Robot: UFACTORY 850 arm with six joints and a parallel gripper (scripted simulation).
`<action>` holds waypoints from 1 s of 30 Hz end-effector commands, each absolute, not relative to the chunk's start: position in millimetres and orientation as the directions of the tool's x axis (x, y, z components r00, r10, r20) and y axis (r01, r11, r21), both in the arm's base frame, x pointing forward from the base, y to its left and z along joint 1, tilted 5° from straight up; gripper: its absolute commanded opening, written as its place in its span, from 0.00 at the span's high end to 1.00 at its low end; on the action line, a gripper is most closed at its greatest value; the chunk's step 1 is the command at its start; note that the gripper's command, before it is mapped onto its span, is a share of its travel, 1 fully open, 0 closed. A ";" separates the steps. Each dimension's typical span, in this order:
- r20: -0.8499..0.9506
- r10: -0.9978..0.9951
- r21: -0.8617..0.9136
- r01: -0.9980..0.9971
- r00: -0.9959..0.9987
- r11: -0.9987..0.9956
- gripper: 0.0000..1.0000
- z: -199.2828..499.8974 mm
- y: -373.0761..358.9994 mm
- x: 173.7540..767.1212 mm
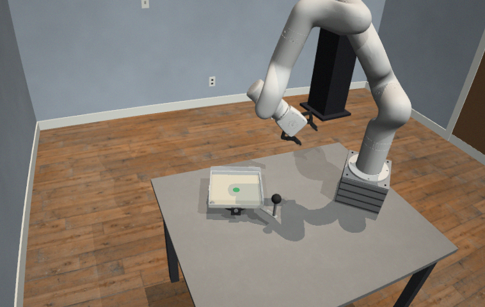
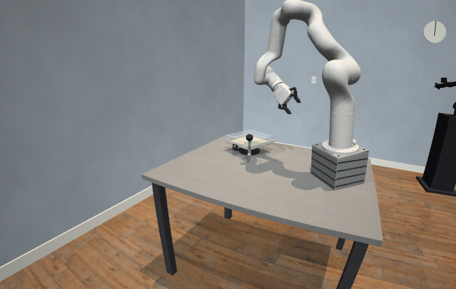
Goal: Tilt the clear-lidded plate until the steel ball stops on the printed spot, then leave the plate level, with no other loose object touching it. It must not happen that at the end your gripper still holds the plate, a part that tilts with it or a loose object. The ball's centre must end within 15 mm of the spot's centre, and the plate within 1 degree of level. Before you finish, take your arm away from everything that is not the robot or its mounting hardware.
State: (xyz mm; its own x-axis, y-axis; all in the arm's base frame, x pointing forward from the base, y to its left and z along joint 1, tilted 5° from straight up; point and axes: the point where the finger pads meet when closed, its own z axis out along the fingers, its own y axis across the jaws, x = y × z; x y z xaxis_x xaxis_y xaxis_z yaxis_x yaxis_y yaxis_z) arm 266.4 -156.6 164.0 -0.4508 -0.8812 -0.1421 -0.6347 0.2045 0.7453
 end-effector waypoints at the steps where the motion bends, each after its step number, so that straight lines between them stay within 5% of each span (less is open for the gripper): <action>1: -0.142 -0.881 0.744 -0.635 -0.451 0.205 0.00 164.4 -157.0 266.9; 20: -0.127 -0.880 0.735 -0.639 -0.459 0.227 0.00 160.8 -154.5 271.3; 24: -0.022 -0.844 0.635 -0.659 -0.536 0.402 0.00 133.8 -133.5 308.5; 30: 0.056 -0.582 0.255 -0.552 -0.811 0.794 0.00 95.5 -93.6 386.7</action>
